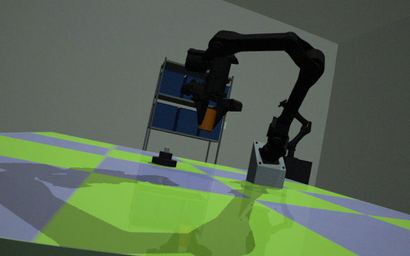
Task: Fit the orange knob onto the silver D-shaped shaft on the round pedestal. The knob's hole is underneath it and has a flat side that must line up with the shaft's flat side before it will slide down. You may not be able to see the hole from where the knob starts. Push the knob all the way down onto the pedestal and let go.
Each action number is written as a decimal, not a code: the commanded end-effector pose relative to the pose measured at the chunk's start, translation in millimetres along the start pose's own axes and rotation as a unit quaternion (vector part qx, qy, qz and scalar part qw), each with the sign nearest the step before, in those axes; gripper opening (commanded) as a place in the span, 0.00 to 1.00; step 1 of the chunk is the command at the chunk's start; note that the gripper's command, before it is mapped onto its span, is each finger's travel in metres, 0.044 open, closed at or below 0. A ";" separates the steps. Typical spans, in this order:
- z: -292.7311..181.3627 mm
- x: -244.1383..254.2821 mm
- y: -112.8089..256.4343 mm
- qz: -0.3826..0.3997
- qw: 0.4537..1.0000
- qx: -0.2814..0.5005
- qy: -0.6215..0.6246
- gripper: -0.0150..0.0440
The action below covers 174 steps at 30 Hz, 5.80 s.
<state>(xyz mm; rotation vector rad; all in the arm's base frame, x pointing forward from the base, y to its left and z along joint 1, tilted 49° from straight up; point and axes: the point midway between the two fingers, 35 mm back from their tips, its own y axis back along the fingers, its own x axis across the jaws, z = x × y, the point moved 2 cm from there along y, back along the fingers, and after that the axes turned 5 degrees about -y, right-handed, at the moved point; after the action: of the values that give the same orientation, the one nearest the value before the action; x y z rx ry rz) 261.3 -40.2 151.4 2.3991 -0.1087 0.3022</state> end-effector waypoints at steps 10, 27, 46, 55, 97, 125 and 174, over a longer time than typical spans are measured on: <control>7.7 6.5 -46.3 -0.018 1.000 -0.010 -0.002 0.25; 12.6 9.4 -120.0 -0.021 1.000 -0.006 0.002 0.25; 11.6 10.1 -133.5 -0.022 1.000 -0.004 0.006 0.57; 11.6 10.1 -133.5 -0.022 1.000 -0.004 0.006 0.66; 13.5 13.3 -84.7 -0.022 1.000 -0.005 0.003 1.00; 12.6 10.6 -129.2 -0.021 1.000 -0.004 0.003 1.00; 20.9 22.5 -59.4 -0.023 1.000 -0.013 0.002 0.25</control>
<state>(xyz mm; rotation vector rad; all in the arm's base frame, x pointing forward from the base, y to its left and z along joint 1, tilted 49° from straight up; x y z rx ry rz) 296.1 -0.9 97.7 2.3765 -0.0552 0.2785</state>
